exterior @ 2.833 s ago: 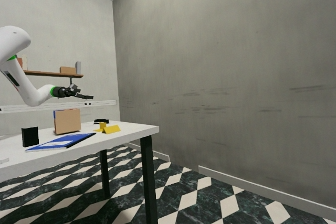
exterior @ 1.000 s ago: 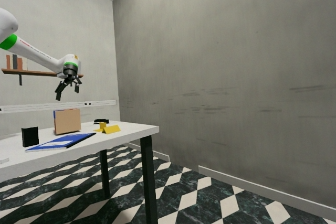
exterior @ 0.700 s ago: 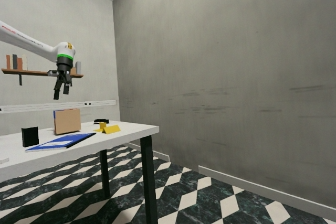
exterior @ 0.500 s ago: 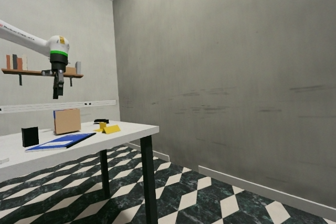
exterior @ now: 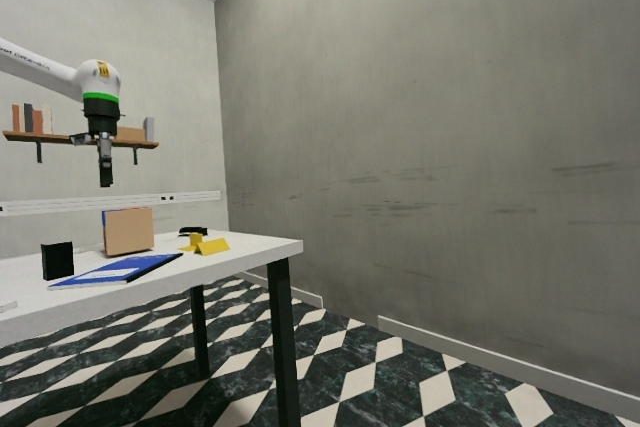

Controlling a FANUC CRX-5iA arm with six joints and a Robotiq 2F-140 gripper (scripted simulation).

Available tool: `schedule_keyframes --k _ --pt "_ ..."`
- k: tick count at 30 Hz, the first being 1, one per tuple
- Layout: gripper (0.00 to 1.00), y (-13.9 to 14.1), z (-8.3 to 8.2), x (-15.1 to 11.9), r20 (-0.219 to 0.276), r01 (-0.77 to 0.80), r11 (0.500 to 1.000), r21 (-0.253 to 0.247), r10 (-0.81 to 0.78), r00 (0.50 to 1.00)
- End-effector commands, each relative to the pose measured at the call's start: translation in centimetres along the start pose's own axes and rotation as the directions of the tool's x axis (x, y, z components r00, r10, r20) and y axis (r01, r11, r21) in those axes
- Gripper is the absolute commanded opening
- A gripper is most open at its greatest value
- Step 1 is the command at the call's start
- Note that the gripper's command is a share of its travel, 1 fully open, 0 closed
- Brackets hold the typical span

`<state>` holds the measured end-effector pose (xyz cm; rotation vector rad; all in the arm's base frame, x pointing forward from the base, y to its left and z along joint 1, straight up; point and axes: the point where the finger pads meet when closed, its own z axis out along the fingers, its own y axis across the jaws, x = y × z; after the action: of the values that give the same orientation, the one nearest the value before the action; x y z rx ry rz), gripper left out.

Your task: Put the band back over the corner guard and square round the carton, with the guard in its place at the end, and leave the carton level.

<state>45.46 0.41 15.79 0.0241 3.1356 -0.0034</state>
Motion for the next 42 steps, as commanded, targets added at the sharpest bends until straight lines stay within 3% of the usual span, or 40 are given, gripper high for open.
schedule_keyframes --k 1,4,9,11,12,42 --pt "1.00 0.0 -0.1 0.0 0.002 0.000 1.000 0.000 0.000 1.000" --pt "1.00 -0.1 0.1 0.0 0.002 -0.012 1.000 0.000 0.012 1.000" --pt "1.00 -1.2 2.6 0.0 0.002 -0.151 0.989 -0.001 0.151 0.989" --pt "1.00 -1.3 2.8 0.1 0.001 -0.163 0.987 -0.001 0.163 0.987" --pt "0.18 -1.3 2.8 0.1 0.001 -0.163 0.987 -0.001 0.163 0.987" --pt "0.18 -1.3 2.9 0.1 0.002 -0.163 0.987 -0.001 0.163 0.987"
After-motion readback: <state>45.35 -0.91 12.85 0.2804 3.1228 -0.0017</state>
